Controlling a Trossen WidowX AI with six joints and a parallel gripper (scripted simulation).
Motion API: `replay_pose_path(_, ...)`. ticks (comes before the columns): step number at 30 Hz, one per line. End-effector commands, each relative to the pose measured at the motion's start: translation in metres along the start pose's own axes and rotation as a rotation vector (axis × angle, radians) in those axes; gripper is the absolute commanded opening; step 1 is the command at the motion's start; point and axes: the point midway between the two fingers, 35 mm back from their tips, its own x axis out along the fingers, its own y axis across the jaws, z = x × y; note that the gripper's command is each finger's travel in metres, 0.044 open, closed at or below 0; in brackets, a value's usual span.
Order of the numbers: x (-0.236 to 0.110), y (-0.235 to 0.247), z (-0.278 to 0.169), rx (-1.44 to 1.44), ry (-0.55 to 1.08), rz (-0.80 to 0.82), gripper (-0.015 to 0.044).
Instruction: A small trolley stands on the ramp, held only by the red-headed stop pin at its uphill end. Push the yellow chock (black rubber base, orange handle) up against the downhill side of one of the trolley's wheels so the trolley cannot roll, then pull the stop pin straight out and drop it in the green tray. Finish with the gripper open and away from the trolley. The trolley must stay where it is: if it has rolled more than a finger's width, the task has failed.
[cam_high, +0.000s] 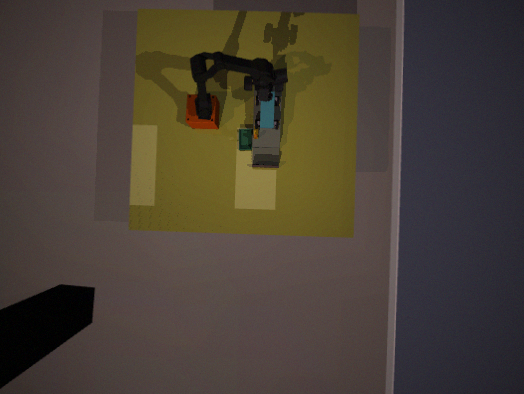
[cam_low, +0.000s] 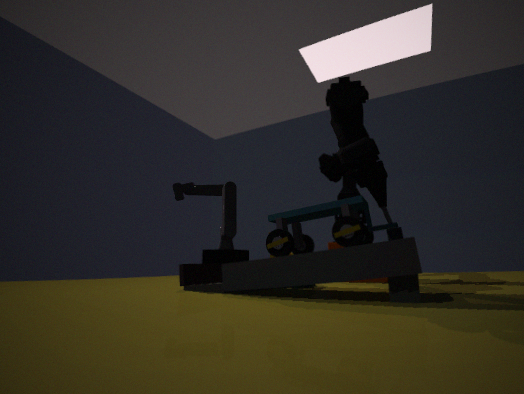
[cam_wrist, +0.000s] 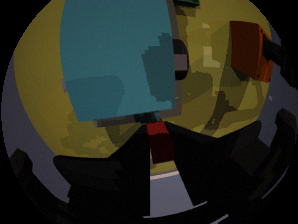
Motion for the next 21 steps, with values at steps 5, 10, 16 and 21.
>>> replay_pose_path(5, -0.0071, 0.0001, -0.0020, -0.007, 0.004, 0.005, 0.0000)
replay_pose_path(10, -0.0094, -0.0002, -0.0023, -0.007, 0.004, 0.005, 0.0000)
replay_pose_path(16, -0.0122, -0.0003, -0.0029, -0.007, 0.004, 0.005, 0.0000)
replay_pose_path(21, -0.0144, -0.0004, -0.0036, -0.007, 0.004, 0.005, 0.0000)
